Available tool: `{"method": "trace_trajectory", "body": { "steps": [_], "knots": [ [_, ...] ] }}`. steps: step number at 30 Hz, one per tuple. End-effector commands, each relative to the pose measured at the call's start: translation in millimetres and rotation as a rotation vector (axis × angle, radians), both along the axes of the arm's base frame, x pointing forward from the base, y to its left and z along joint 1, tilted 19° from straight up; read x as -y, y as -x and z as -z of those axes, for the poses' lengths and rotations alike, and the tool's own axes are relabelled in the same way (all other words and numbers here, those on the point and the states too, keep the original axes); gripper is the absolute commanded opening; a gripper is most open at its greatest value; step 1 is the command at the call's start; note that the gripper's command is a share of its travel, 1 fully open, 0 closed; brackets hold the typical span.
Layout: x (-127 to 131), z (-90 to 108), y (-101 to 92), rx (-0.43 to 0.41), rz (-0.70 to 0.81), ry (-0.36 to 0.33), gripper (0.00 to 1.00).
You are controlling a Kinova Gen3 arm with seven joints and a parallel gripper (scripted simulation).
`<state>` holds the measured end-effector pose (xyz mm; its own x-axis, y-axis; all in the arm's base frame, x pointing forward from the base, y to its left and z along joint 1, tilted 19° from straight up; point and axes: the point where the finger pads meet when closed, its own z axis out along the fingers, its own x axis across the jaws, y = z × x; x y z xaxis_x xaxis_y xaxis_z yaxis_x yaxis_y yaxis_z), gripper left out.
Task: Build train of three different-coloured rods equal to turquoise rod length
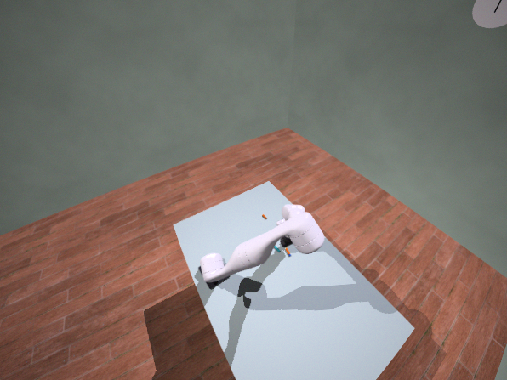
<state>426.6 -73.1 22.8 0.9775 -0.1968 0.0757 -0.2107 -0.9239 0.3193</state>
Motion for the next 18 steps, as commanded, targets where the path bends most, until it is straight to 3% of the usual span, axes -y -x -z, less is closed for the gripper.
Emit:
{"method": "trace_trajectory", "body": {
  "steps": [1, 18],
  "knots": [
    [-0.3, -0.7, -0.6, 0.002, -0.001, 0.000, 0.24],
    [1.0, 3.2, -0.6, 0.002, -0.001, 0.000, 0.24]
  ]
}}
